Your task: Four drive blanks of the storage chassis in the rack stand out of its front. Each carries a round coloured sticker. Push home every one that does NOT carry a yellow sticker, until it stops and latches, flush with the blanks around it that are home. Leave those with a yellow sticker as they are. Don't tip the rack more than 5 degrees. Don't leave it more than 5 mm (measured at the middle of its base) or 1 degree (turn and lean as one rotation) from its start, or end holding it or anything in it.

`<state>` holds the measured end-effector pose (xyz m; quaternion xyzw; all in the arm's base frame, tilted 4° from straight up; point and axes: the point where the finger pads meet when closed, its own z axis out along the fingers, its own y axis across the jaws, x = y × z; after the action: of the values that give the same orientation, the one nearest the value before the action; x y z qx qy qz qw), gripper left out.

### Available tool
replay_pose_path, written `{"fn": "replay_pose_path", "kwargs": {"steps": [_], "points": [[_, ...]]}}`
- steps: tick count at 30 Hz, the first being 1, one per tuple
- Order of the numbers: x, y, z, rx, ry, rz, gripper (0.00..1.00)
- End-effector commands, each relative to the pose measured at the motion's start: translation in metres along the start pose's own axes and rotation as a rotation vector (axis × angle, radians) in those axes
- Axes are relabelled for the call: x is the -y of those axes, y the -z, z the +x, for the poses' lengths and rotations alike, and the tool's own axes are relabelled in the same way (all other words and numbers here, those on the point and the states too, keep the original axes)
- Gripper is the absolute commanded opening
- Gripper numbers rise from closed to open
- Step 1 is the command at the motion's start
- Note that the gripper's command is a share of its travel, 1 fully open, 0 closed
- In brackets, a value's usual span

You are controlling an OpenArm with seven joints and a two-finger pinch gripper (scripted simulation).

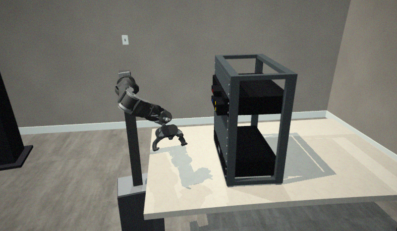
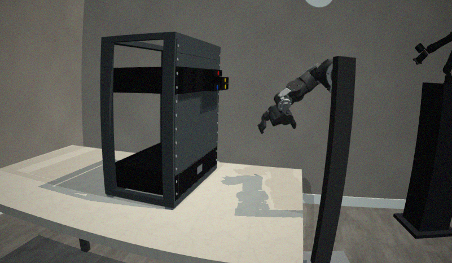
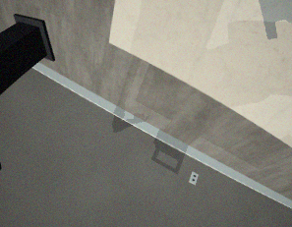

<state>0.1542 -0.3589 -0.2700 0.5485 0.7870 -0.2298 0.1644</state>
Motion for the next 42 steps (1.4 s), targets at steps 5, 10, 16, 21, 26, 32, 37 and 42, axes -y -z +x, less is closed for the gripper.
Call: {"fn": "replay_pose_path", "kwargs": {"steps": [5, 10, 16, 21, 26, 32, 37, 42], "points": [[0.0, 0.0, -0.001, 0.002, -0.002, -0.002, 1.0], [0.0, 0.0, -0.001, 0.002, -0.002, -0.002, 1.0], [-0.003, 0.001, 0.0, 0.0, -0.002, -0.014, 1.0], [-0.009, 0.003, 0.002, -0.005, -0.004, -0.038, 1.0], [-0.018, 0.006, 0.005, -0.013, -0.005, -0.076, 1.0], [-0.036, 0.013, 0.011, -0.03, -0.009, -0.15, 1.0], [-0.06, 0.024, 0.02, -0.057, -0.017, -0.256, 1.0], [-0.087, 0.042, 0.031, -0.097, -0.037, -0.389, 1.0]]}}
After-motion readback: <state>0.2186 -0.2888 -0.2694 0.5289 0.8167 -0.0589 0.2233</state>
